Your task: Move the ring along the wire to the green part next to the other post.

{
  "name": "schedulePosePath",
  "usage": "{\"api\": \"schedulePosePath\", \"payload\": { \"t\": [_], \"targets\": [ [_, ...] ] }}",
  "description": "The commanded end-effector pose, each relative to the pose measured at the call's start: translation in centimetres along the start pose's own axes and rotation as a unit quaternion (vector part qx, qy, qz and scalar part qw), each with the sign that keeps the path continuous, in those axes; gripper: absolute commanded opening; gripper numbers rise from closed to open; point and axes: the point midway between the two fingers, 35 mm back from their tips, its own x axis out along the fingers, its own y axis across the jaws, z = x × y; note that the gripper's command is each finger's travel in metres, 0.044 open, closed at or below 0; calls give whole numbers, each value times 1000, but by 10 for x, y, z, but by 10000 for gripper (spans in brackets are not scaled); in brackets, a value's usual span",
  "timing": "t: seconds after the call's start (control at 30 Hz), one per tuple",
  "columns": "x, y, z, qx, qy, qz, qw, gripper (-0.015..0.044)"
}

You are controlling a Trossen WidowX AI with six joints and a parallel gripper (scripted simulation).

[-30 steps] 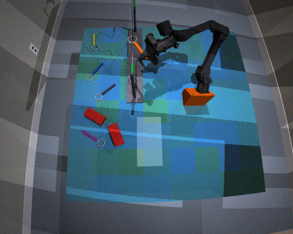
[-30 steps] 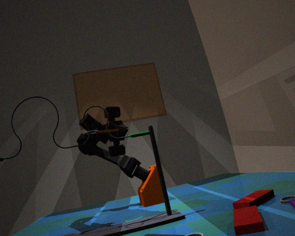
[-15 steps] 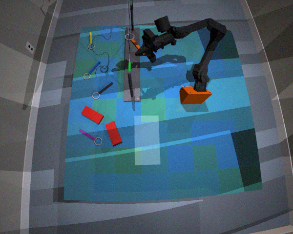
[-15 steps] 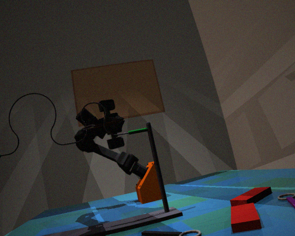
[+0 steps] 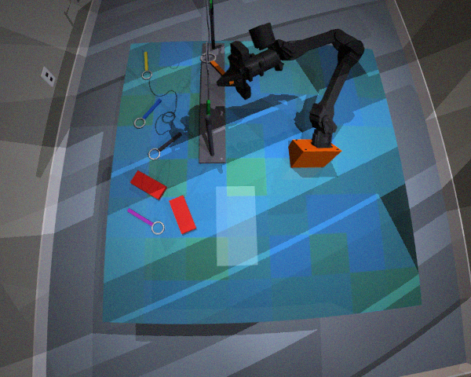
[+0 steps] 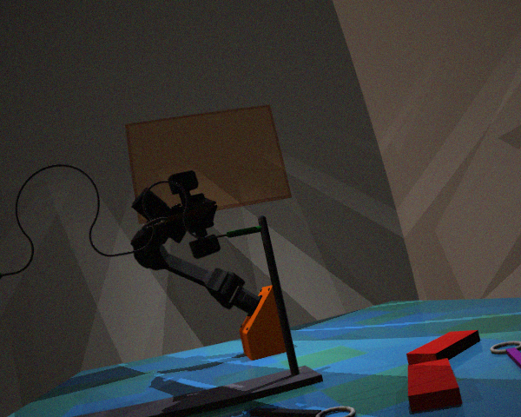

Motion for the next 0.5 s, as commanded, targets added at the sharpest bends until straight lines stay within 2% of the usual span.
{"api": "schedulePosePath", "payload": {
  "t": [0.0, 0.47],
  "targets": [
    [-2, 10, 3, 8, -1, 14, 1000, -150],
    [-4, 20, 4, 30, 2, 26, 999, -150]
  ]
}}
